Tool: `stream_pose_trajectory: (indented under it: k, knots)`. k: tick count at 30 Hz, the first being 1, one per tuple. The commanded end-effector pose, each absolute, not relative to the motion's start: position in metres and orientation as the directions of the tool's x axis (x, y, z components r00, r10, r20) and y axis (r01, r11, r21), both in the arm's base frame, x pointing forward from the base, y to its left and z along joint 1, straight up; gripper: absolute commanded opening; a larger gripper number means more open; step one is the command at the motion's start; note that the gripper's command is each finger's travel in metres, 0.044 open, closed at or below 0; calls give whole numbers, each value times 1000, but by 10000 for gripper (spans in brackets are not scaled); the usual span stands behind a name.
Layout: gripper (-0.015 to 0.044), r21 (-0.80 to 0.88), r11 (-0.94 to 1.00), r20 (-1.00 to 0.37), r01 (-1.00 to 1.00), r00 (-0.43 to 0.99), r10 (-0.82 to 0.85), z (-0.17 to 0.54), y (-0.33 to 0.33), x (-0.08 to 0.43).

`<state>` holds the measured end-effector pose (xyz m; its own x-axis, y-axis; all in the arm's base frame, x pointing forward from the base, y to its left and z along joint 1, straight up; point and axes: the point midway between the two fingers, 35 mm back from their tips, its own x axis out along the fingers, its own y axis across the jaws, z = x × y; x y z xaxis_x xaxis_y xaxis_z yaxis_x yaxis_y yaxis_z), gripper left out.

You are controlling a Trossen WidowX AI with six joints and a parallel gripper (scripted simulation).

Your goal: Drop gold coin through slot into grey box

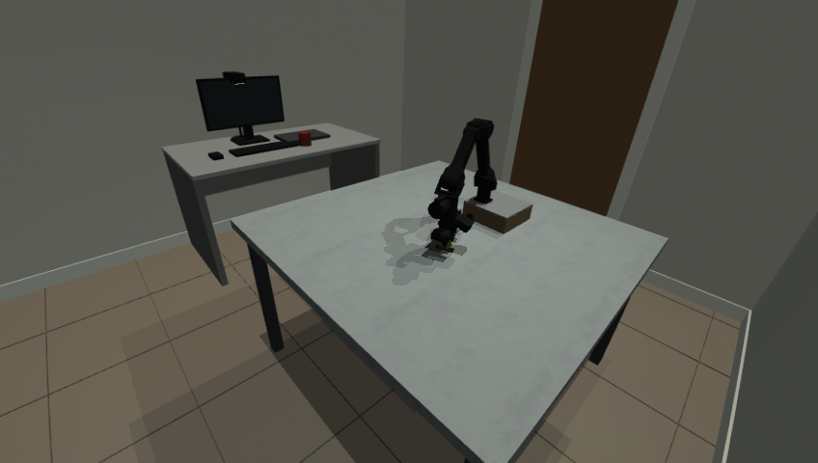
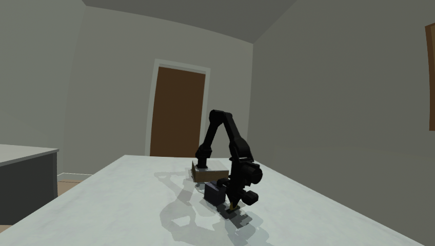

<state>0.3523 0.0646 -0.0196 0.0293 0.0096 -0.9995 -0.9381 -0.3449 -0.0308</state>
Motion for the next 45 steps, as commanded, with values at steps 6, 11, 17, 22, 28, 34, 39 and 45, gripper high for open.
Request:
stream_pose_trajectory:
  k: [6, 11, 17, 22, 28, 34, 39, 45]
  knots:
    - [0, -30, -341, -1000, -939, 30, 7, -5, 65, 354]
    - [0, -30, -341, -1000, -939, 30, 7, 8, 65, 355]
    - [0, -31, -341, -1000, -939, 30, 7, 23, 65, 355]
    - [0, -31, -341, -1000, -939, 30, 7, 36, 64, 355]
    - [0, -31, -341, -1000, -939, 30, 7, 51, 64, 354]
    - [0, -31, -341, -1000, -939, 30, 7, 66, 64, 352]
    - [0, -31, -341, -1000, -939, 30, 7, 75, 63, 350]
    - [0, -31, -191, -1000, -981, 30, 7, 75, 64, 351]
